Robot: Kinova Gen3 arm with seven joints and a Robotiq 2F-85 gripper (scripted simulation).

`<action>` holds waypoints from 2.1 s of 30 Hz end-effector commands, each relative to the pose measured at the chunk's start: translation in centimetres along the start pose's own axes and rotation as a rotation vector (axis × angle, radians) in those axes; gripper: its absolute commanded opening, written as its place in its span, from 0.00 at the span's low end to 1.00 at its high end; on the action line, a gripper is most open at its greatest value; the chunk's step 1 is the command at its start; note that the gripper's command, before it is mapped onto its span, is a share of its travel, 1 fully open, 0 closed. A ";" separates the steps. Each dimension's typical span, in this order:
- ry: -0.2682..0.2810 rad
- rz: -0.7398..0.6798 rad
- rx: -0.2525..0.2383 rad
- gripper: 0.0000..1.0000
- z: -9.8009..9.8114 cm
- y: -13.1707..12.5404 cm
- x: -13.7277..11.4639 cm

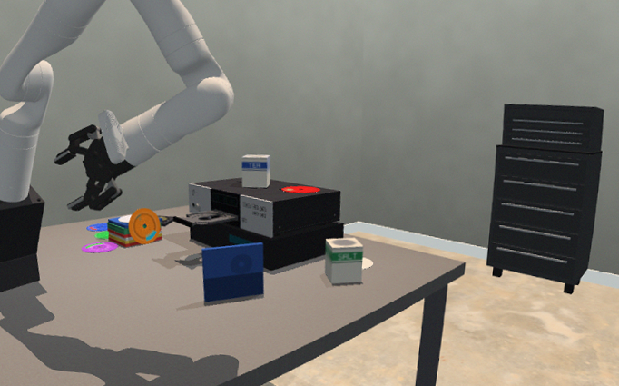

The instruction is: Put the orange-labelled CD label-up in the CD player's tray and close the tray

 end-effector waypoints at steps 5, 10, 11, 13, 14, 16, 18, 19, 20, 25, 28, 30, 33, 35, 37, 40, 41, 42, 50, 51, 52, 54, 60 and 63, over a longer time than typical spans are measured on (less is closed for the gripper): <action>0.058 0.095 -0.013 1.00 -0.5 0.4 2.9; 0.100 0.166 -0.023 1.00 -1.0 0.7 5.2; 0.116 0.194 -0.027 1.00 -1.2 0.8 6.1; 0.152 0.254 -0.036 1.00 -1.6 1.0 8.0; 0.170 0.285 -0.041 1.00 -1.8 1.1 9.0; 0.211 0.354 -0.050 1.00 -2.3 1.5 11.2; 0.253 0.425 -0.061 1.00 -2.8 1.7 13.4; 0.276 0.463 -0.066 1.00 -3.1 2.0 14.6; 0.276 0.463 -0.066 1.00 -3.1 2.0 14.6; 0.322 0.540 -0.077 1.00 -3.7 2.3 17.0; 0.370 0.621 -0.089 1.00 -4.4 2.7 19.5; 0.394 0.663 -0.095 1.00 -4.7 2.9 20.7; 0.445 0.748 -0.108 1.00 -5.4 3.4 23.3; 0.472 0.793 -0.114 1.00 -5.8 3.7 24.6; 0.498 0.837 -0.120 1.00 -6.2 4.0 25.9; 0.526 0.884 -0.127 1.00 -6.6 4.2 27.3; 0.526 0.884 -0.127 1.00 -6.6 4.2 27.3; 0.554 0.931 -0.134 1.00 -7.0 4.5 28.7; 0.643 1.079 -0.155 1.00 -8.3 5.4 32.8; 0.675 1.132 -0.163 1.00 -8.8 5.7 34.3; 0.675 1.132 -0.163 1.00 -8.8 5.7 34.3; 0.707 1.186 -0.171 1.00 -9.3 6.0 35.7; 0.810 1.358 -0.196 1.00 -10.8 7.0 40.3; 0.847 1.419 -0.205 1.00 -11.4 7.4 41.8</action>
Point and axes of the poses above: the point where the finger pads meet when closed, its own z axis back along the fingers, its own y axis across the jaws, x = y × z, the point moved 9 cm from there along z, back along the fingers, and after that the axes turned 15 degrees about z, right-handed, at the moved point
